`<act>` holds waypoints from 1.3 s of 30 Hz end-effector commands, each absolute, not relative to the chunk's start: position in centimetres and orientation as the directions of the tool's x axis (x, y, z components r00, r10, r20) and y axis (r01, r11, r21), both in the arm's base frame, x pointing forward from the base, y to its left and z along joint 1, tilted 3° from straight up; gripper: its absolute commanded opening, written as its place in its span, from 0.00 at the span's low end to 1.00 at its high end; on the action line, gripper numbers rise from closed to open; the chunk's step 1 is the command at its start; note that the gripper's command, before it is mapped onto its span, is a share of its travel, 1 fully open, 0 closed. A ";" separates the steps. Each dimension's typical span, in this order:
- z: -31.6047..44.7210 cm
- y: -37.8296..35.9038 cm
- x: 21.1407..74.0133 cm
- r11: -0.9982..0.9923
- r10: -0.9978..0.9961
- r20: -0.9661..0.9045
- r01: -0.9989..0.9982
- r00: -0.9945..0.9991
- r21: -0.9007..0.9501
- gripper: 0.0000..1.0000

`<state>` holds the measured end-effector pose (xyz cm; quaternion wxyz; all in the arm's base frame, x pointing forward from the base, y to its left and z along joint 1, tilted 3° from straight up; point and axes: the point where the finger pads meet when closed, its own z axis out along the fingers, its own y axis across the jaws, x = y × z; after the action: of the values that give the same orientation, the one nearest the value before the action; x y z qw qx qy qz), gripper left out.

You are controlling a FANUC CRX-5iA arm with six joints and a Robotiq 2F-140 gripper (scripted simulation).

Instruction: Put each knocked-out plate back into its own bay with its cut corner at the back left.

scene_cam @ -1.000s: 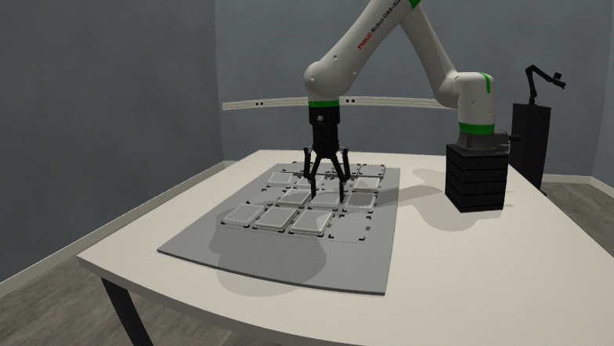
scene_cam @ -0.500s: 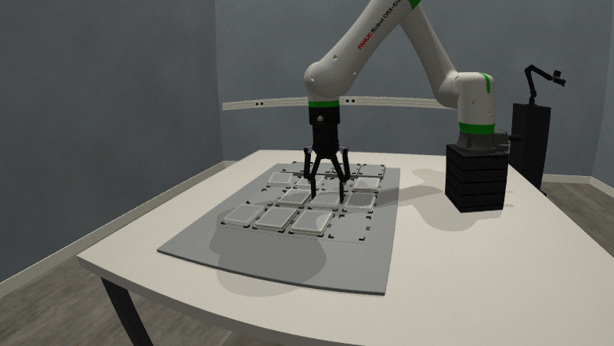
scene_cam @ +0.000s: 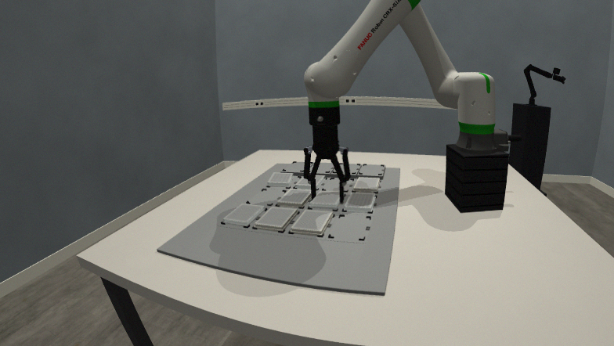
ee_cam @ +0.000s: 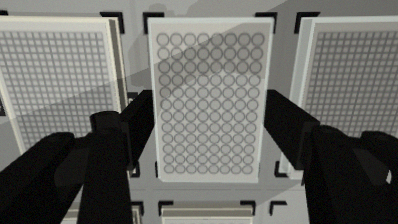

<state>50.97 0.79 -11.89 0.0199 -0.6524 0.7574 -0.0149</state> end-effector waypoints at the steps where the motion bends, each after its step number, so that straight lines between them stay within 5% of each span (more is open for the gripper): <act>1: -11.8 0.8 51.1 0.148 -0.989 -0.011 -0.988 -0.148 -0.050 0.10; 34: -12.0 0.8 51.1 0.148 -0.989 -0.011 -0.988 -0.148 -0.050 0.10; 35: -12.0 0.8 51.1 0.148 -0.989 -0.011 -0.988 -0.148 -0.050 0.70; 39: -12.0 0.8 51.1 0.148 -0.989 -0.011 -0.988 -0.148 -0.050 0.70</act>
<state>50.97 0.78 -12.10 0.0199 -0.6524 0.7575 -0.0149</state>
